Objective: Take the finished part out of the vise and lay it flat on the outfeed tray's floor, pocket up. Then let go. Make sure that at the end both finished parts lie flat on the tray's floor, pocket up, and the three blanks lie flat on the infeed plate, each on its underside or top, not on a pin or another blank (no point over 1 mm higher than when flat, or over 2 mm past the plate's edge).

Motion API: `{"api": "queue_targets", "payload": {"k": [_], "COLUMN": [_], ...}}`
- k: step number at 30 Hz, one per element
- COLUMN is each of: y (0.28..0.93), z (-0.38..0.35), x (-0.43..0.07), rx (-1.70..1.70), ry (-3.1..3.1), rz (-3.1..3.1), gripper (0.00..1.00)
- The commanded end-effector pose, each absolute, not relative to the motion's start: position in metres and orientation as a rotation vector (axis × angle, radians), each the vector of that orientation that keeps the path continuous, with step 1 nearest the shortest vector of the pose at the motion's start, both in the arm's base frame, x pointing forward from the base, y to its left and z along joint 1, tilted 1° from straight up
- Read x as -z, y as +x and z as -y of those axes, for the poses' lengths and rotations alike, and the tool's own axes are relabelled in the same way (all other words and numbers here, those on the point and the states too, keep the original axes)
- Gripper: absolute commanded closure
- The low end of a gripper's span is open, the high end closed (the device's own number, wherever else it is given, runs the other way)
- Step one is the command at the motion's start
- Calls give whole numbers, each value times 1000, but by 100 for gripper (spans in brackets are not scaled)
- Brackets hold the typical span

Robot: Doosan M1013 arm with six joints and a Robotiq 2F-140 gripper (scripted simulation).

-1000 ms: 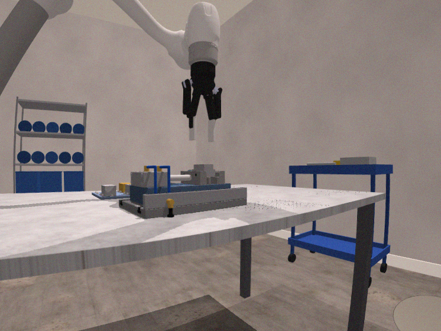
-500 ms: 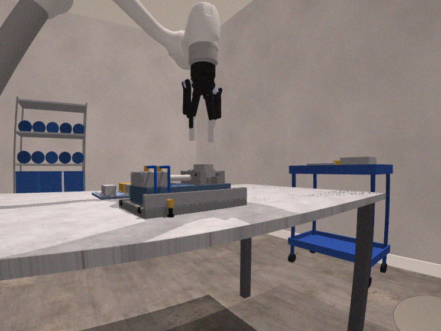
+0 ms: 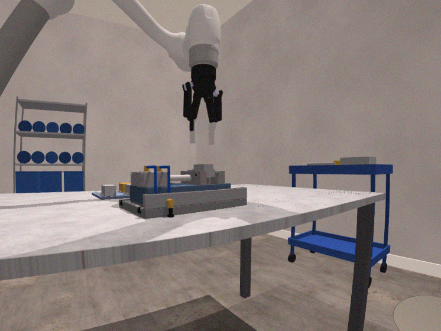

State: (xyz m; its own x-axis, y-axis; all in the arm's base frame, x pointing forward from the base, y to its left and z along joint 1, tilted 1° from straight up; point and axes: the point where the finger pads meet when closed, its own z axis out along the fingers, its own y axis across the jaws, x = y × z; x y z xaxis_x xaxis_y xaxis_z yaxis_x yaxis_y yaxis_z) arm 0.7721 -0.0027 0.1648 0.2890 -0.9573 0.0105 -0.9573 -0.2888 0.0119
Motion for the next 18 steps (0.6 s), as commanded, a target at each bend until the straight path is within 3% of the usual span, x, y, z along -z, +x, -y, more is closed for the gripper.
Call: {"api": "queue_targets", "payload": {"k": [1,18], "y": [771,771], "z": [6,6], "x": [-156,-128], "rx": [-3,-3], "ry": [2512,2512], "rz": [1854,1854], "gripper": [60,60]}}
